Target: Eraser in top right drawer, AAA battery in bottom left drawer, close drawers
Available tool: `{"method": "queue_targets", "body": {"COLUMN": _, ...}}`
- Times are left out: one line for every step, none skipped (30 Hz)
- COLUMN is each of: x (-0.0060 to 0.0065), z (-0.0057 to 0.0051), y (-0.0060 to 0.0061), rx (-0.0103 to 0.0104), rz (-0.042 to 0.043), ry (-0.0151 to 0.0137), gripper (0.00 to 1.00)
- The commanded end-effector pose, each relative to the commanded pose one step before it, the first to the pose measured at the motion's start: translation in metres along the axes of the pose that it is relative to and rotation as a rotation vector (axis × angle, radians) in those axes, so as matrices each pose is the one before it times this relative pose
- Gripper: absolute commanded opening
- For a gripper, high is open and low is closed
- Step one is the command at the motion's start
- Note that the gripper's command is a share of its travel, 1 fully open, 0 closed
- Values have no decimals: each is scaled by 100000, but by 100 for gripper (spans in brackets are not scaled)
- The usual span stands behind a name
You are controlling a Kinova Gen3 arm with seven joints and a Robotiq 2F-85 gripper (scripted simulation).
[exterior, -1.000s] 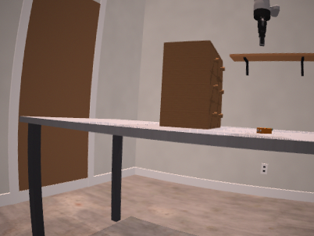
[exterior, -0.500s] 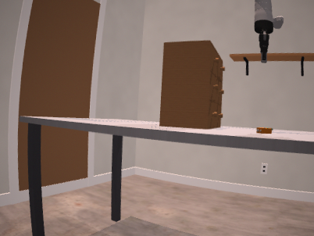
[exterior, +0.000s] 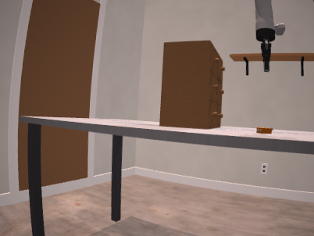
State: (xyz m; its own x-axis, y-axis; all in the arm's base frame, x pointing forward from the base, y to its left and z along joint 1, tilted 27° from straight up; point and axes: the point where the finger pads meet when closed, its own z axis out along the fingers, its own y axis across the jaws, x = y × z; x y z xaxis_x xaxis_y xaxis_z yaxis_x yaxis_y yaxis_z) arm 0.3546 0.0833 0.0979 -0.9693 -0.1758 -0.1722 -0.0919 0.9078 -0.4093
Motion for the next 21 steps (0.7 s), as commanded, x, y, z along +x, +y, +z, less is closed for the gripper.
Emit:
{"method": "queue_targets", "body": {"x": 12, "z": 270, "y": -105, "rx": 356, "rz": 480, "ry": -241, "gripper": 0}}
{"method": "queue_targets", "body": {"x": -54, "z": 22, "y": -15, "rx": 77, "rz": 41, "ry": -199, "gripper": 0}}
{"method": "queue_targets", "body": {"x": -37, "z": 29, "y": -15, "rx": 85, "rz": 53, "ry": -152, "gripper": 0}}
{"method": "queue_targets", "body": {"x": -51, "z": 36, "y": -17, "rx": 106, "rz": 65, "ry": -197, "gripper": 0}}
{"method": "queue_targets", "body": {"x": -84, "z": 41, "y": -18, "rx": 127, "rz": 75, "ry": -296, "gripper": 0}}
{"method": "queue_targets", "body": {"x": -101, "z": 49, "y": -21, "rx": 153, "rz": 89, "ry": -357, "gripper": 0}}
{"method": "queue_targets", "body": {"x": -110, "z": 58, "y": -23, "rx": 175, "rz": 105, "ry": -392, "gripper": 0}}
{"method": "queue_targets", "body": {"x": -119, "z": 67, "y": -26, "rx": 199, "rz": 121, "ry": -429, "gripper": 0}}
{"method": "queue_targets", "body": {"x": -133, "z": 77, "y": -29, "rx": 226, "rz": 138, "ry": -482, "gripper": 0}}
{"method": "queue_targets", "body": {"x": -114, "z": 87, "y": -28, "rx": 240, "rz": 155, "ry": -430, "gripper": 0}}
{"method": "queue_targets", "body": {"x": -106, "z": 97, "y": -29, "rx": 260, "rz": 173, "ry": -413, "gripper": 0}}
{"method": "queue_targets", "body": {"x": -117, "z": 115, "y": -45, "rx": 297, "rz": 227, "ry": -442, "gripper": 0}}
{"method": "queue_targets", "body": {"x": -129, "z": 135, "y": -65, "rx": 336, "rz": 289, "ry": -469, "gripper": 0}}
{"method": "queue_targets", "body": {"x": -140, "z": 145, "y": -66, "rx": 364, "rz": 302, "ry": -521, "gripper": 0}}
{"method": "queue_targets", "body": {"x": 0, "z": 0, "y": 0, "rx": 0, "rz": 0, "ry": 0, "gripper": 0}}
{"method": "queue_targets", "body": {"x": 0, "z": 0, "y": 0, "rx": 0, "rz": 0, "ry": 0, "gripper": 0}}
{"method": "queue_targets", "body": {"x": -150, "z": 126, "y": -7, "rx": 351, "rz": 162, "ry": -650, "gripper": 0}}
{"method": "queue_targets", "body": {"x": -162, "z": 177, "y": -89, "rx": 433, "rz": 380, "ry": -601, "gripper": 0}}
{"method": "queue_targets", "body": {"x": -173, "z": 189, "y": -90, "rx": 461, "rz": 393, "ry": -656, "gripper": 0}}
{"method": "queue_targets", "body": {"x": -183, "z": 198, "y": -86, "rx": 485, "rz": 393, "ry": -717, "gripper": 0}}
{"method": "queue_targets", "body": {"x": -193, "z": 204, "y": -77, "rx": 504, "rz": 381, "ry": -785, "gripper": 0}}
